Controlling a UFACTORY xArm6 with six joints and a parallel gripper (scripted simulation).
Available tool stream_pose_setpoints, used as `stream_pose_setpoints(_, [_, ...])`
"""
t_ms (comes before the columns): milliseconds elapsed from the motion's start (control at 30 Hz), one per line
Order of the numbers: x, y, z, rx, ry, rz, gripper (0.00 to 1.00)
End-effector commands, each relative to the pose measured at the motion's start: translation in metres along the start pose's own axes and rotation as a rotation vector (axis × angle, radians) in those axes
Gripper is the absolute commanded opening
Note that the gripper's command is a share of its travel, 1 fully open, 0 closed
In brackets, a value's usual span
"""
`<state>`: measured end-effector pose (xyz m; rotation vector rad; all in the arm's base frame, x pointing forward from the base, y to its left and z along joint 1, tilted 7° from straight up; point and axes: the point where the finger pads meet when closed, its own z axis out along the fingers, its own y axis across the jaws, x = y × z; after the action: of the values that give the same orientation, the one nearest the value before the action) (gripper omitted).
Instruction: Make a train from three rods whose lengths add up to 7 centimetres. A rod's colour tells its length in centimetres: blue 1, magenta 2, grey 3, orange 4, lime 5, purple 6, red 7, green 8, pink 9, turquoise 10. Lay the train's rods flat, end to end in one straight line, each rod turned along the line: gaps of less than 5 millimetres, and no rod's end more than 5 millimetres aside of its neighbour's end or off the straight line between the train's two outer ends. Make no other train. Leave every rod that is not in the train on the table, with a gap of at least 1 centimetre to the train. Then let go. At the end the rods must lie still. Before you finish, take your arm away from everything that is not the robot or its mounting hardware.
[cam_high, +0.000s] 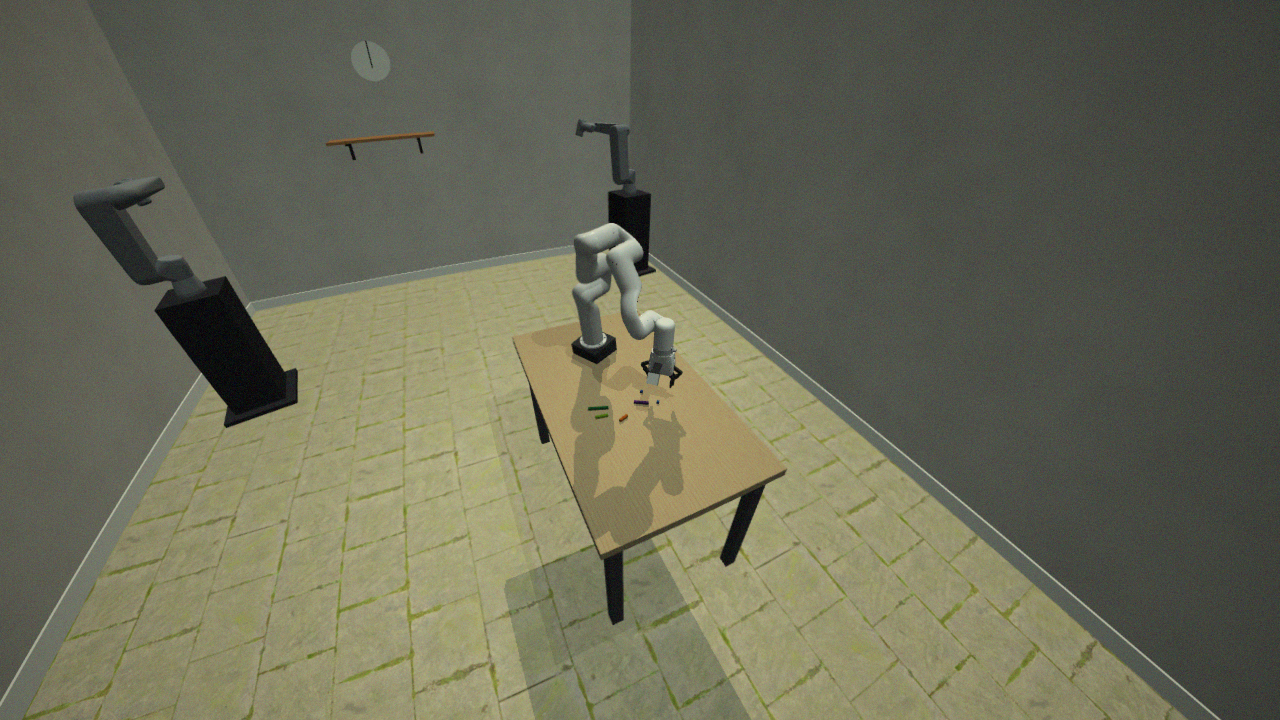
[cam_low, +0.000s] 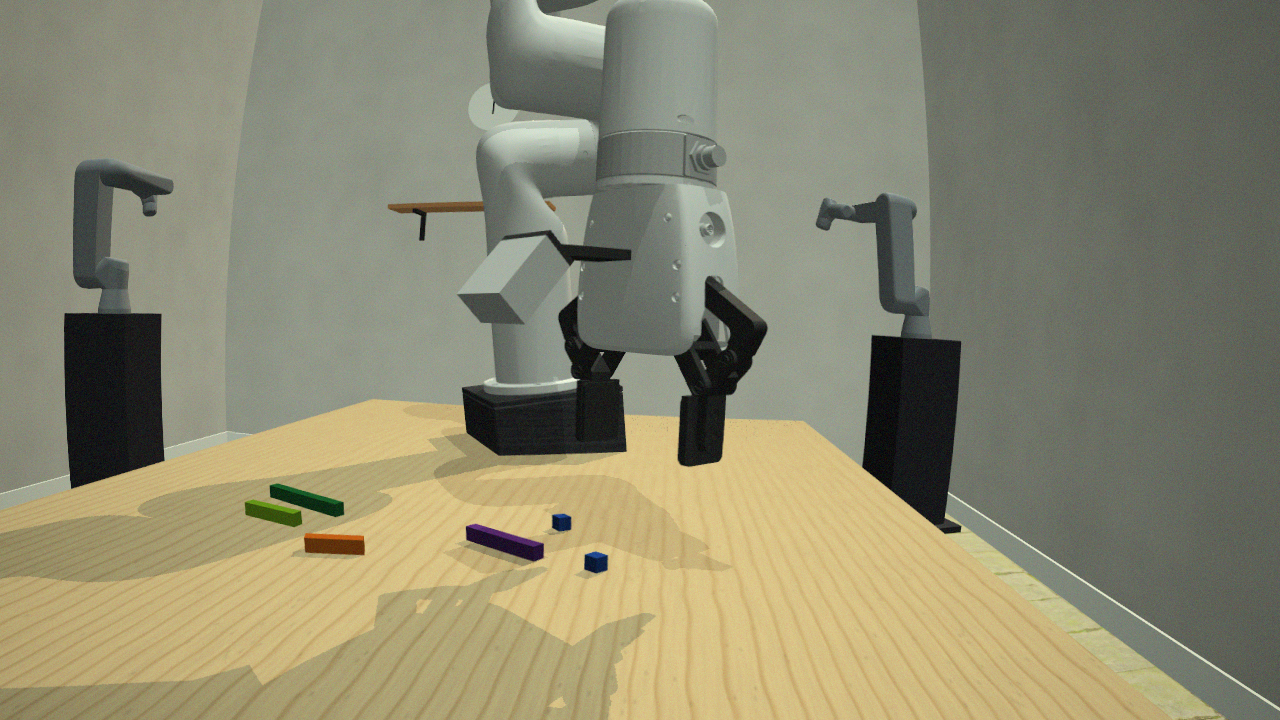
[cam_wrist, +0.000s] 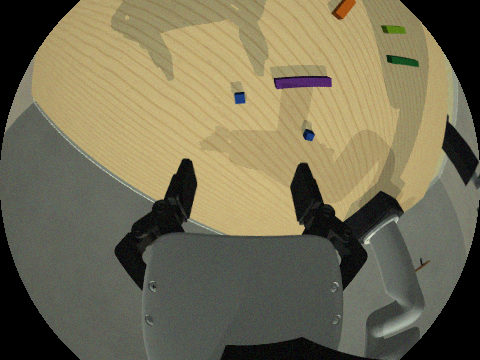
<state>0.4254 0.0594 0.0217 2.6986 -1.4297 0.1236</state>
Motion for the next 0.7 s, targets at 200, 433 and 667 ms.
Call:
stream_pose_setpoints(200, [0.0007,-0.0014,-0.0013,0.004,0.002,0.000,1.00])
stream_pose_setpoints(433, [0.0007,-0.0014,-0.0013,0.004,0.002,0.000,1.00])
stream_pose_setpoints(667, [0.0022,-0.0002,-0.0013,0.004,0.002,-0.012,1.00])
